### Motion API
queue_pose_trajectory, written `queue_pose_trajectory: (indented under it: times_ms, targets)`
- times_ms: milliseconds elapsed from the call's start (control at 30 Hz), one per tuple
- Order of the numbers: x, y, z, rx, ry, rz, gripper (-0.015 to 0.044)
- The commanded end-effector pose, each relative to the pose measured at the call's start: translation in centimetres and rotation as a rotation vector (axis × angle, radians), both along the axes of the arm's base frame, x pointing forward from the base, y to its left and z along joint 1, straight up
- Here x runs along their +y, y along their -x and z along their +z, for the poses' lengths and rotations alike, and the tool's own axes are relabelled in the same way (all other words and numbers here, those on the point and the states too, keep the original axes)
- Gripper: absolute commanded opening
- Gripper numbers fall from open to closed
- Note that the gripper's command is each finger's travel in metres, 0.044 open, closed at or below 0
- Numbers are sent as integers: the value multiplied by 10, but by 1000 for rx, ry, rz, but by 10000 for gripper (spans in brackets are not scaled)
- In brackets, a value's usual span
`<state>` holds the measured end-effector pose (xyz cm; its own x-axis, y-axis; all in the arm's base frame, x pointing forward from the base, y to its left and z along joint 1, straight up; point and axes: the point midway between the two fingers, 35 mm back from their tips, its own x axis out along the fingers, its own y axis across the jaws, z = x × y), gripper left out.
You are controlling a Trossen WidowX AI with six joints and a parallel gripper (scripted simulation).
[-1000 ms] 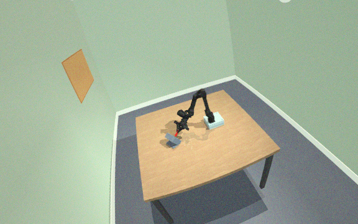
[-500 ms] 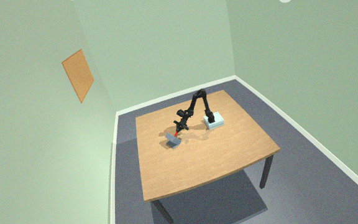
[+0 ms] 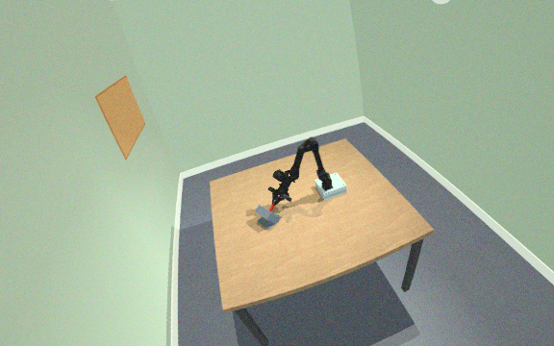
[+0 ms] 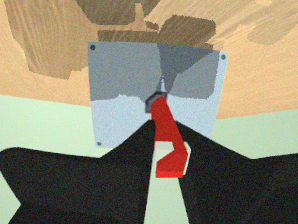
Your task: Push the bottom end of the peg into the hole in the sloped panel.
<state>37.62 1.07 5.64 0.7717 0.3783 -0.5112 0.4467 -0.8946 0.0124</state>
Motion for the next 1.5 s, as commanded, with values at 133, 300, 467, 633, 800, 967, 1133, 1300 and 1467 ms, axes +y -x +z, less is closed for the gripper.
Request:
queue_pose_trajectory:
  times_ms: [133,300,467,633,800,967,1133,1300,1467]
  targets:
    - [0,-4,-1,-4,0,-5,0]
    - [0,-5,-2,-4,-1,-5,0]
    - [1,-7,-2,-4,-1,-5,0]
    - [2,-8,-4,-4,-1,-5,0]
    - [3,-9,-5,-4,-1,-5,0]
    - [4,-11,-6,-4,-1,-5,0]
    - [5,-12,-8,-4,-1,-5,0]
    - [6,-14,-9,-5,-1,-5,0]
    - [7,-15,-10,-5,-1,-5,0]
